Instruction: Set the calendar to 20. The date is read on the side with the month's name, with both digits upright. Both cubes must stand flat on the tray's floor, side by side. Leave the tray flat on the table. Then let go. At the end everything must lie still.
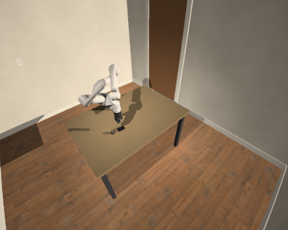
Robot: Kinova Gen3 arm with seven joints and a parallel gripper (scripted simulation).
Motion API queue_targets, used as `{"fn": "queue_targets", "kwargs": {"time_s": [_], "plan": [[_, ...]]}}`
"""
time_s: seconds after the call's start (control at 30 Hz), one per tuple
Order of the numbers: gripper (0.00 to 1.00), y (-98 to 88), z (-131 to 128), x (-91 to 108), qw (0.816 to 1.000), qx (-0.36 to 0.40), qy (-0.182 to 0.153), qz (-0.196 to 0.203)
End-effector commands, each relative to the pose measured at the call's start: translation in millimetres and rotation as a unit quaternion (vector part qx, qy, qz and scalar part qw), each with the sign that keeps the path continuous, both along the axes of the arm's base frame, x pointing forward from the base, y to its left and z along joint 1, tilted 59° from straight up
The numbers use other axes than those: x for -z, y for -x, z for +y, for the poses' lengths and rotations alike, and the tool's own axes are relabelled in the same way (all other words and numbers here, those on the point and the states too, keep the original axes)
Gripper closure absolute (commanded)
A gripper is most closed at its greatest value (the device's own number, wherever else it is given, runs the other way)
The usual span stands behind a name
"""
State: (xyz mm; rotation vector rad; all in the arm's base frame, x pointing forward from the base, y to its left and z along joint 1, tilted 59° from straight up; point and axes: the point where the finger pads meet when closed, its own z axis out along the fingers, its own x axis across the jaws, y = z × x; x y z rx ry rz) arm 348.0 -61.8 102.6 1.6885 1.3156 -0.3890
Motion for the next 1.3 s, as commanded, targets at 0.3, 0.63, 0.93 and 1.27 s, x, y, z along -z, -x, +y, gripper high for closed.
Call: {"fn": "queue_targets", "kwargs": {"time_s": [0.3,0.63,0.93,1.27], "plan": [[0.43,-5.2,-15.0,9.8,1.0,0.0,0.0,0.0],[0.43,-12.6,-35.8,23.7,1.0,0.0,0.0,0.0],[0.43,-17.6,-49.9,33.2,1.0,0.0,0.0,0.0],[0.43,-18.0,-51.0,33.9,1.0,0.0,0.0,0.0]]}}
